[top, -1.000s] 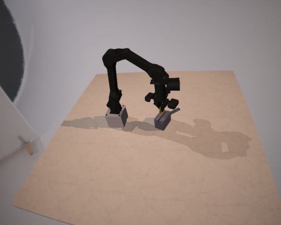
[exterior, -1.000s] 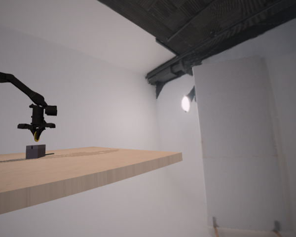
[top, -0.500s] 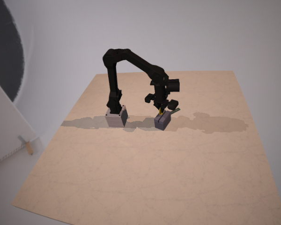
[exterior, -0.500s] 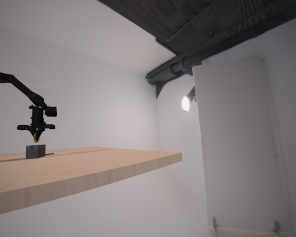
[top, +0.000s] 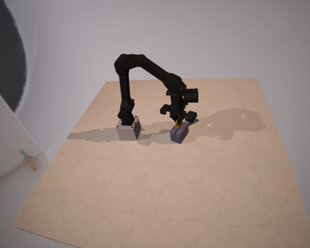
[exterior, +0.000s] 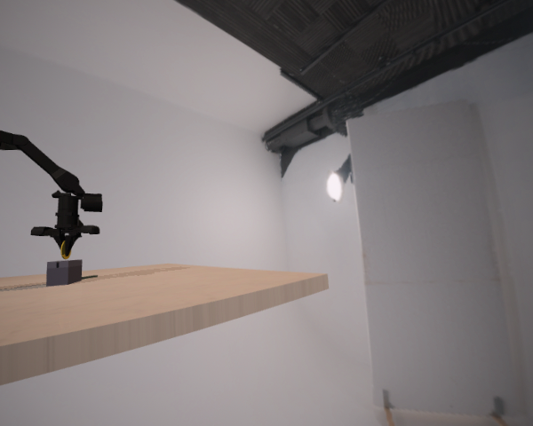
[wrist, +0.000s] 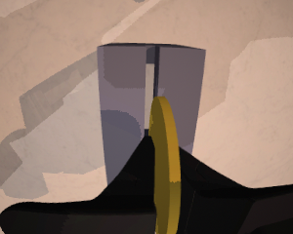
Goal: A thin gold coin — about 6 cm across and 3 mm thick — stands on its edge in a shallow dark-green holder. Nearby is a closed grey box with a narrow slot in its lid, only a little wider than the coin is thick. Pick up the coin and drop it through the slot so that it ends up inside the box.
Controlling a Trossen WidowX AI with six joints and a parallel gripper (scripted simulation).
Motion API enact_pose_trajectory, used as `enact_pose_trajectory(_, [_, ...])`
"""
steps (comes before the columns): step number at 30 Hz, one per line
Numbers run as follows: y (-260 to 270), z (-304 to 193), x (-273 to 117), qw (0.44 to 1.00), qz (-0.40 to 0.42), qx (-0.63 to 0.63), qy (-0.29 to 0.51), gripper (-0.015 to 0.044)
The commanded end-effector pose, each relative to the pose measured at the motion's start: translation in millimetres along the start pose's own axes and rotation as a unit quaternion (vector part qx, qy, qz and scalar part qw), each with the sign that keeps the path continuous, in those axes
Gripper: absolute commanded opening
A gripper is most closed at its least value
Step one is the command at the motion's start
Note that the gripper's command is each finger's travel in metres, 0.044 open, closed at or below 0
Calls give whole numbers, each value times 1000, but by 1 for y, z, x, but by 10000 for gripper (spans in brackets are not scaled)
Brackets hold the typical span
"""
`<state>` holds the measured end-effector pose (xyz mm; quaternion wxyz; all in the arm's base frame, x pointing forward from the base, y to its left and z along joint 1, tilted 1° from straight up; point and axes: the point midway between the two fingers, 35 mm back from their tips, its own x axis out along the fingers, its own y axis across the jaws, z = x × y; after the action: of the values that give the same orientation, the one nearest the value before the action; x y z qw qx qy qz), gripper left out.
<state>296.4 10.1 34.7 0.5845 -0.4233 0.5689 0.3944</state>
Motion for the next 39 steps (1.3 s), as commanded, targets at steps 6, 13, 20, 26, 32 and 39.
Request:
enact_pose_trajectory(6, [0,0,2,1000,0,0,0,26])
enact_pose_trajectory(13, [0,0,2,1000,0,0,0,161])
enact_pose_trajectory(20, [0,0,2,1000,0,0,0,161])
enact_pose_trajectory(26, [0,0,-15,1000,0,0,0,318])
enact_pose_trajectory(32, [3,-1,-58,1000,0,0,0,440])
enact_pose_trajectory(39, [3,-2,-61,1000,0,0,0,440])
